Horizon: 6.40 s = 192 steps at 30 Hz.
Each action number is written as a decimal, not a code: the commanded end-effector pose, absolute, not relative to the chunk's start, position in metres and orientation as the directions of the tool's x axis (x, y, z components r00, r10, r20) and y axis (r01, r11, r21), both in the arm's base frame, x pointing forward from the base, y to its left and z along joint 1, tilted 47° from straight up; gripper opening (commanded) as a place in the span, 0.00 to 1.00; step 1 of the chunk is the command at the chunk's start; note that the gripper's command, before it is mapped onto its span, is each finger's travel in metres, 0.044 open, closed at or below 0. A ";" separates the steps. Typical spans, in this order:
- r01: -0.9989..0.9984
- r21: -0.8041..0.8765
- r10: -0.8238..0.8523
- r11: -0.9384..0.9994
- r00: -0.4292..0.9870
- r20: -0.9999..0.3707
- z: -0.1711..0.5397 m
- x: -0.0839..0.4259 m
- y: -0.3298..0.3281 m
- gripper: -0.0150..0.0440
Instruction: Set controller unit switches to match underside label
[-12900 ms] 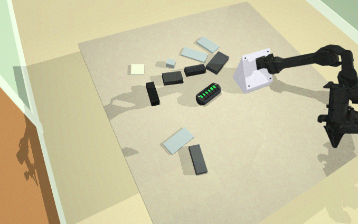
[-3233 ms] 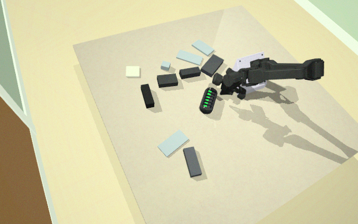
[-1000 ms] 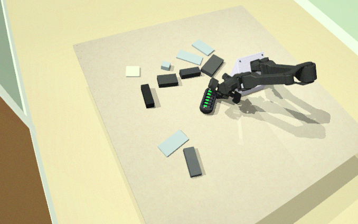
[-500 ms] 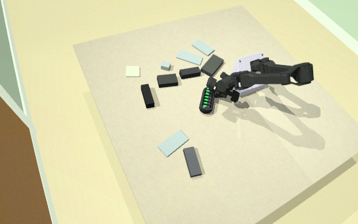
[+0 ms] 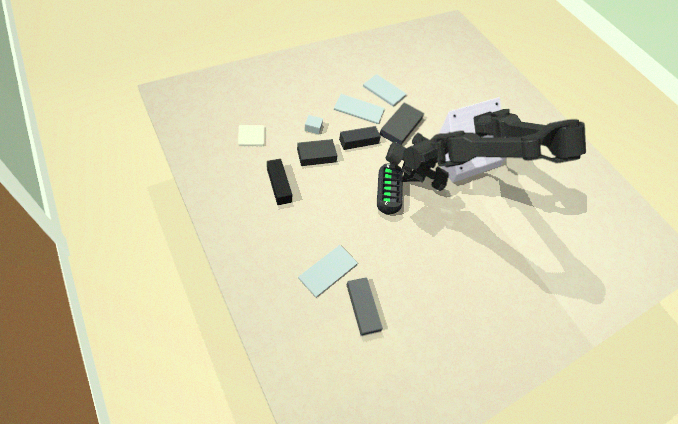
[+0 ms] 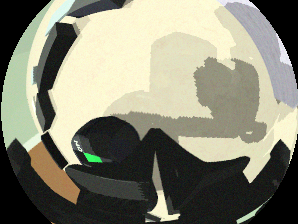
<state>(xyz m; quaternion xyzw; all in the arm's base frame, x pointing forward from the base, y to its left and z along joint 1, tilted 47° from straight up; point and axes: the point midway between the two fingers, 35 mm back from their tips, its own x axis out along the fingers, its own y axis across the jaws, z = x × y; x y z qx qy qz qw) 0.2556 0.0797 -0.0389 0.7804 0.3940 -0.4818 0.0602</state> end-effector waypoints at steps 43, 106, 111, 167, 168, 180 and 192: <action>0.670 -0.287 0.556 -0.684 0.225 -0.800 -0.056 0.275 0.061 0.25; 0.927 -0.375 0.757 -0.002 -0.243 -0.606 0.030 0.412 0.064 0.25; 0.927 -0.376 0.757 -0.002 -0.245 -0.607 0.024 0.412 0.070 0.25; 0.927 -0.374 0.759 -0.002 -0.243 -0.605 -0.002 0.405 0.102 0.25; 0.927 -0.374 0.759 -0.002 -0.243 -0.604 -0.002 0.405 0.102 0.25; 0.927 -0.375 0.759 -0.002 -0.243 -0.604 -0.001 0.400 0.103 0.25; 0.927 -0.375 0.759 -0.001 -0.243 -0.604 0.002 0.387 0.107 0.25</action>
